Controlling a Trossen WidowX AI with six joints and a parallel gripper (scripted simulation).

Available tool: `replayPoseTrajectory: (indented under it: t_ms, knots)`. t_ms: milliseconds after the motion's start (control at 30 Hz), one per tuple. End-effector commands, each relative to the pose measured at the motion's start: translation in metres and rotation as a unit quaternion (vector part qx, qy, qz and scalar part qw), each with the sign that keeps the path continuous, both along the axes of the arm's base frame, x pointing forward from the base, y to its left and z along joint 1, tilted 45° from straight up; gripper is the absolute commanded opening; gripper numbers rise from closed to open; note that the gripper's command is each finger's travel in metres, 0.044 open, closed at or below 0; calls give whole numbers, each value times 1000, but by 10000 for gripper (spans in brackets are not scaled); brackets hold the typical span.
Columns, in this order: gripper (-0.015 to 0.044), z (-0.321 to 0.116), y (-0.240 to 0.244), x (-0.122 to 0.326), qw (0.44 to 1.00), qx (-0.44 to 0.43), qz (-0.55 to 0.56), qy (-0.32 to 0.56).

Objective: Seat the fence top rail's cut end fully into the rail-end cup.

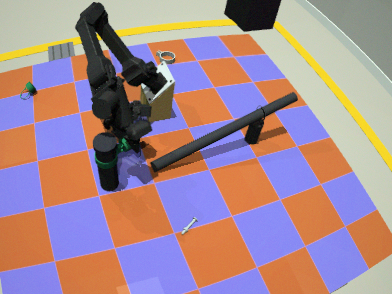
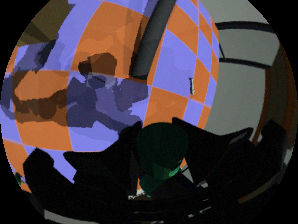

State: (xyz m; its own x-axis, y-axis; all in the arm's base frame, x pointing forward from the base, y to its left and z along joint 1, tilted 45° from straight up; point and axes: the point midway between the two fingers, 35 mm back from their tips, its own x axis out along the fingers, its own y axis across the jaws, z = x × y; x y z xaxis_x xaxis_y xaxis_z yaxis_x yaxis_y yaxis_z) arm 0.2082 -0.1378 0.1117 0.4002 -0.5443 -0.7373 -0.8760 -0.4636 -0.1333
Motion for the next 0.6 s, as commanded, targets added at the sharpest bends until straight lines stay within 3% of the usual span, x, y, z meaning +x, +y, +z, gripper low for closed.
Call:
replayPoseTrajectory:
  t_ms: [0, 567]
  knots:
    - [0, -2, 1, 5, 1000, 0, -14, -14]
    - [0, -4, 2, 13, 998, -4, -45, -46]
